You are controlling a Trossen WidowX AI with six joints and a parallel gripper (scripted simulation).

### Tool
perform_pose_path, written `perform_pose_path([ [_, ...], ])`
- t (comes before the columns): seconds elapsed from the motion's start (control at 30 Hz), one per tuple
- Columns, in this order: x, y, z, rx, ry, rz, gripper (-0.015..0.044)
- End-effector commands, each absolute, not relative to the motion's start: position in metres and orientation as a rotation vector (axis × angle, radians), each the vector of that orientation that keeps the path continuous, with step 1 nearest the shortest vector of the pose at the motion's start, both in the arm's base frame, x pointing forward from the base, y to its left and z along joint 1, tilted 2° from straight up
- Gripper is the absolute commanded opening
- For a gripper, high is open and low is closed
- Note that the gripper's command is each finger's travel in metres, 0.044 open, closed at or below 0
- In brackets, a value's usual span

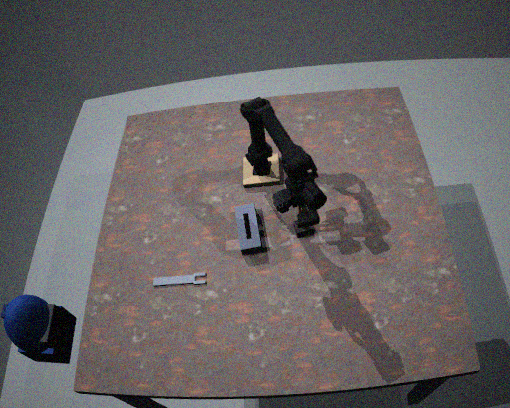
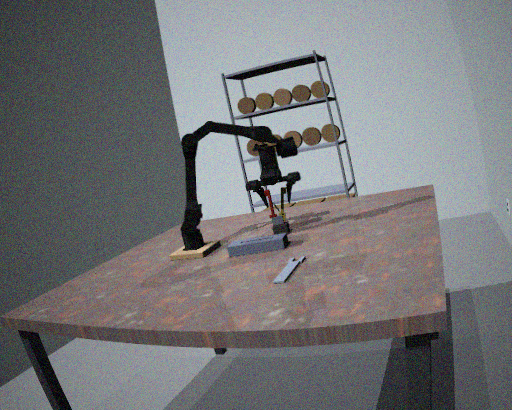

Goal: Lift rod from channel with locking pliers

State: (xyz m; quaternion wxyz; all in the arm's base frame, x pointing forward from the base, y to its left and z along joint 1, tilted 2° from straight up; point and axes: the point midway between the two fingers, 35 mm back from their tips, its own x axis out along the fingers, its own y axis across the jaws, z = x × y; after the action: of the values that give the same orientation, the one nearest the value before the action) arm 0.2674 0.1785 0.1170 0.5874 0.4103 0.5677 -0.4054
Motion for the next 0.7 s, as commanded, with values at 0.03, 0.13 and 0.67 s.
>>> perform_pose_path([
  [0.03, 0.2677, 0.1785, 0.1167, 0.958, 1.321, -0.946, 0.0357],
  [0.13, 0.2677, 0.1785, 0.1167, 0.958, 1.321, -0.946, 0.0353],
  [0.67, 0.2677, 0.1785, 0.1167, 0.958, 1.321, -0.946, 0.0325],
])
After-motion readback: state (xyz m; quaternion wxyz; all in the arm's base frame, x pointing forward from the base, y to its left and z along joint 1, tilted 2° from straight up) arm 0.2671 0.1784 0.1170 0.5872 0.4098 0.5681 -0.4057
